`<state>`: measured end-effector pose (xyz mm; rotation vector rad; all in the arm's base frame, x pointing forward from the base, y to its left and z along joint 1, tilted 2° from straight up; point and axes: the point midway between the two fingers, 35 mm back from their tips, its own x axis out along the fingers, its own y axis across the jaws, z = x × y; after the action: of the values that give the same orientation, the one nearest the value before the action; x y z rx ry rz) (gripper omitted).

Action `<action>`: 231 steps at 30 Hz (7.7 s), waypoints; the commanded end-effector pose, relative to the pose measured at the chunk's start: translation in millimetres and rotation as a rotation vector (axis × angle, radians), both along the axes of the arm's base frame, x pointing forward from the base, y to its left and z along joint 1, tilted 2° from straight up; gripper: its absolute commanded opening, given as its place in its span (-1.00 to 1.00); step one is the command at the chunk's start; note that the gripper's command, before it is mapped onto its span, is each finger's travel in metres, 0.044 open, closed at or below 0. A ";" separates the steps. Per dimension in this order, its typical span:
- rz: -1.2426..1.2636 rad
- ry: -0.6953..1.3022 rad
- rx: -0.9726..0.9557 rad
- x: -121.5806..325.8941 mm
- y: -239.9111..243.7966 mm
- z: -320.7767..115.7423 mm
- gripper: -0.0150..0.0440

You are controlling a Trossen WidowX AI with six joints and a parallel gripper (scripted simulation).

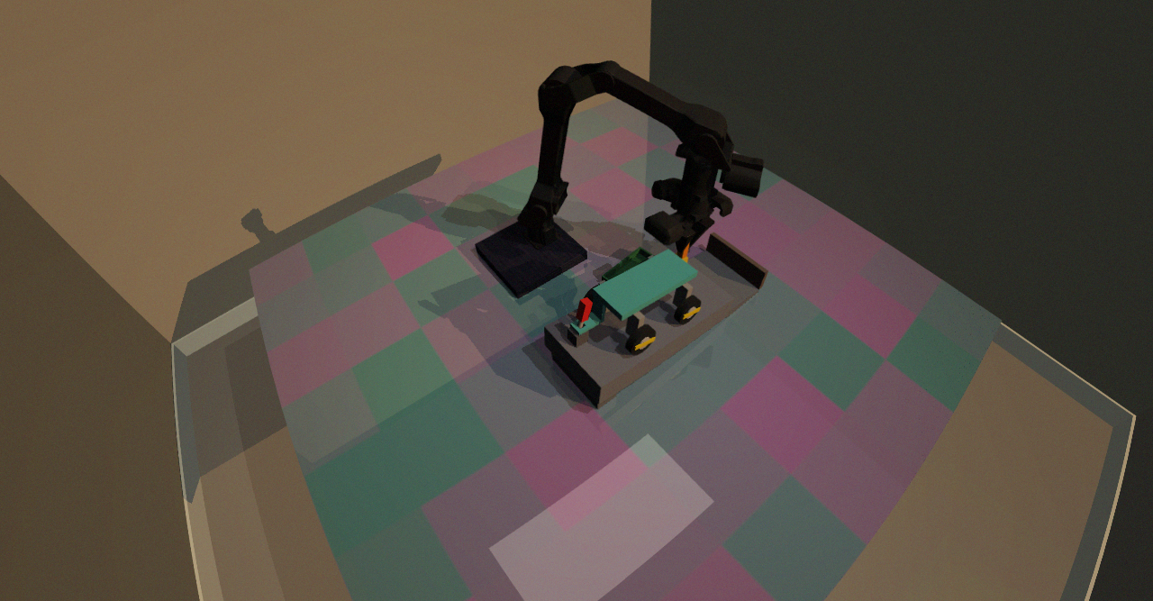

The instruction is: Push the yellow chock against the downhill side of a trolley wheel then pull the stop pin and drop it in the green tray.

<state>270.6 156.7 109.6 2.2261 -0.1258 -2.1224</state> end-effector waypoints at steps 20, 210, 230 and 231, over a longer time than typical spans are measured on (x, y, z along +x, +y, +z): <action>0.003 -0.003 -0.004 -1.0 -18.6 2.4 -0.49; -1.541 -0.336 -0.087 30.3 -262.0 65.1 -0.49; -1.541 -0.335 -0.087 29.7 -258.7 78.3 -0.49; -1.541 -0.335 -0.087 29.6 -258.5 79.0 -0.49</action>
<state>299.9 -101.2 184.5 2.6078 -2.5062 -1.7956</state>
